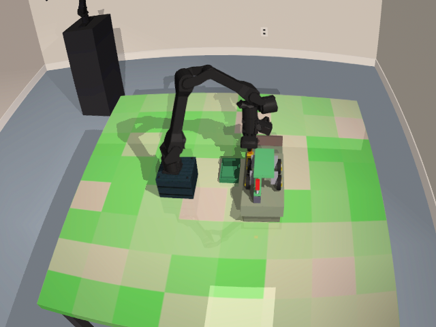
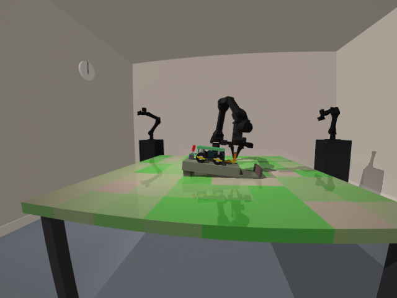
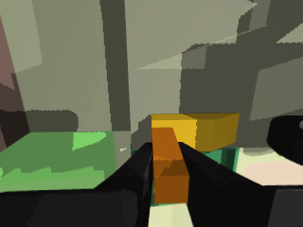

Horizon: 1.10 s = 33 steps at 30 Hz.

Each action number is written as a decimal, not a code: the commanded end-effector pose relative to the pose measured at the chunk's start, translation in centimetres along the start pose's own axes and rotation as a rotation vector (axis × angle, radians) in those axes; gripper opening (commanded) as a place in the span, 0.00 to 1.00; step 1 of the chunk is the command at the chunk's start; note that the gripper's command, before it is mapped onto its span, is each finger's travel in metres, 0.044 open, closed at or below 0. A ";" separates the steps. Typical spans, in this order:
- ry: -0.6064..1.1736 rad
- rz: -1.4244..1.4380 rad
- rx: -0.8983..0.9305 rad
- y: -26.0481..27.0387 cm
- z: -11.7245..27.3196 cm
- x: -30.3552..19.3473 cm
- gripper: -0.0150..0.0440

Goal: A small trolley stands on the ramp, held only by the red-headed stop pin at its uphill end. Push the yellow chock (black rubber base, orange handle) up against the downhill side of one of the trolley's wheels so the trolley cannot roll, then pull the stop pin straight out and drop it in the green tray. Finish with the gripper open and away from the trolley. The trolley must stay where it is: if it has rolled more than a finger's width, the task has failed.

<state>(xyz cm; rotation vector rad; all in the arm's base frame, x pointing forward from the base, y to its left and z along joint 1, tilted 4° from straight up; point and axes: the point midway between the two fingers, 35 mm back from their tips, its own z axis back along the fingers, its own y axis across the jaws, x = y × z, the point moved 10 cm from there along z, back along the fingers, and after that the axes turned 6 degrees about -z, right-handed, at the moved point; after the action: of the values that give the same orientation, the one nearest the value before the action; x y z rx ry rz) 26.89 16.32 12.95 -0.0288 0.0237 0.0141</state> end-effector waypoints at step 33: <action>-0.008 -0.002 -0.003 -2.7 0.1 0.2 0.25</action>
<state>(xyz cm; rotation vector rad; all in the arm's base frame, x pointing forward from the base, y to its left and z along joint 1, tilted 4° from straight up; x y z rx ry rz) 27.11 14.12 13.00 -0.0274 0.0202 0.0157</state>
